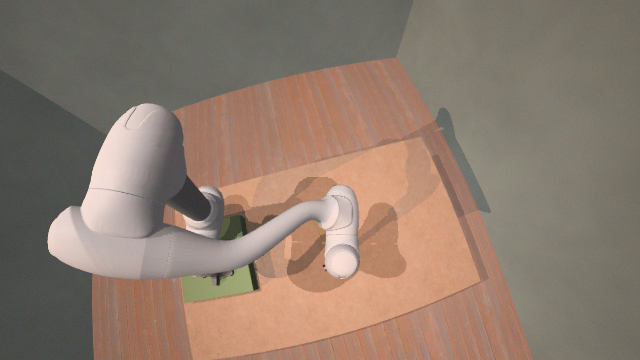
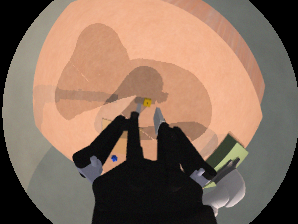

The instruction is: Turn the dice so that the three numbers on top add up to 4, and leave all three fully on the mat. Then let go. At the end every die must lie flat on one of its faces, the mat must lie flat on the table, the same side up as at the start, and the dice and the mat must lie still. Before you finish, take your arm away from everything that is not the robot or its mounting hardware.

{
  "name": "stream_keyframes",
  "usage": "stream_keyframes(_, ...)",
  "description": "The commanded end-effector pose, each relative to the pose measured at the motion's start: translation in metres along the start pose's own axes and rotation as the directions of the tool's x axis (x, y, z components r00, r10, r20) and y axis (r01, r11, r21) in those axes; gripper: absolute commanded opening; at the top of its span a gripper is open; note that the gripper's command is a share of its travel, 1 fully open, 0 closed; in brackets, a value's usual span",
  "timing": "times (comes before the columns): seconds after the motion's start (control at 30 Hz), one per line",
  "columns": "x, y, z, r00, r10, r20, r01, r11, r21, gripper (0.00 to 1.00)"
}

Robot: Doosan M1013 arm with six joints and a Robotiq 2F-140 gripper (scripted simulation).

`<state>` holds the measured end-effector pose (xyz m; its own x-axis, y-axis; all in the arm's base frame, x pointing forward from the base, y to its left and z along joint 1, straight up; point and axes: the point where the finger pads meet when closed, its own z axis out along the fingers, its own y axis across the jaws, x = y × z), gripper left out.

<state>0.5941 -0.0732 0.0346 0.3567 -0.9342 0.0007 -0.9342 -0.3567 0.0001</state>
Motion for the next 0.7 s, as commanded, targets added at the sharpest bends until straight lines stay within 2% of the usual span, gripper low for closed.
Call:
stream_keyframes(0.0,0.000,0.000,0.000,1.000,0.000,0.000,0.000,1.000,0.000,0.21)
stream_keyframes(0.67,0.000,0.000,0.017,1.000,0.000,0.001,0.000,1.000,0.000,0.21)
